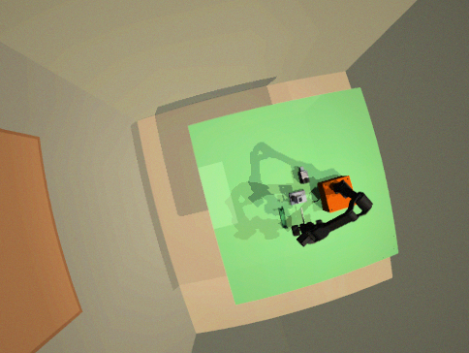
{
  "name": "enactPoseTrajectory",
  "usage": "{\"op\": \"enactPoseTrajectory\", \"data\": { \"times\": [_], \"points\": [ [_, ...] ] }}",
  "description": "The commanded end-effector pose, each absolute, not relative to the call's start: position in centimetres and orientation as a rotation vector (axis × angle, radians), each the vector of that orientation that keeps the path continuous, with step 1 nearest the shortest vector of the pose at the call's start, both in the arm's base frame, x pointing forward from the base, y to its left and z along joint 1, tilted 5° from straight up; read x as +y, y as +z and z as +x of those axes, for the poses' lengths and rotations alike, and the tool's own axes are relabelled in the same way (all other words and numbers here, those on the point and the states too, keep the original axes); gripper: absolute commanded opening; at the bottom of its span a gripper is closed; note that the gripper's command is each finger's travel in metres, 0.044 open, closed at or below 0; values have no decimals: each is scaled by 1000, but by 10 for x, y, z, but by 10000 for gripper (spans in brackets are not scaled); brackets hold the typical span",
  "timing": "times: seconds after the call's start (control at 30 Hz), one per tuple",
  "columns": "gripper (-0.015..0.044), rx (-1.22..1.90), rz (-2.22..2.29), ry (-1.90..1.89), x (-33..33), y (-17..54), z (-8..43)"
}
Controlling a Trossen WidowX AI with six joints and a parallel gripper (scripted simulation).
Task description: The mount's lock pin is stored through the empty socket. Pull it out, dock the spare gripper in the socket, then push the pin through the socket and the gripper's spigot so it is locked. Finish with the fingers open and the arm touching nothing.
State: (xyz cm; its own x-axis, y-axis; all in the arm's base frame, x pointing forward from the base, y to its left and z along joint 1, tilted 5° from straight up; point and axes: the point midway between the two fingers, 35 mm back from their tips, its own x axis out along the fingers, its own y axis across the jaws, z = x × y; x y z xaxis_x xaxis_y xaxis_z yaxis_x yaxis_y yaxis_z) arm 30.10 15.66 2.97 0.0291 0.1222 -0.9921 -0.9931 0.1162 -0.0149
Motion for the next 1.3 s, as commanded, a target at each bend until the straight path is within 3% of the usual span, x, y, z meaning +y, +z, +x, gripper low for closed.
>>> {"op": "enactPoseTrajectory", "data": {
  "times": [0.0, 0.37, 1.27],
  "points": [
    [0, 1152, -1044, 1163, 157, 38, 301],
    [0, 1159, -1046, 1168, 157, 36, 302],
    [0, 1150, -1055, 1173, 180, 49, 380]
  ]
}}
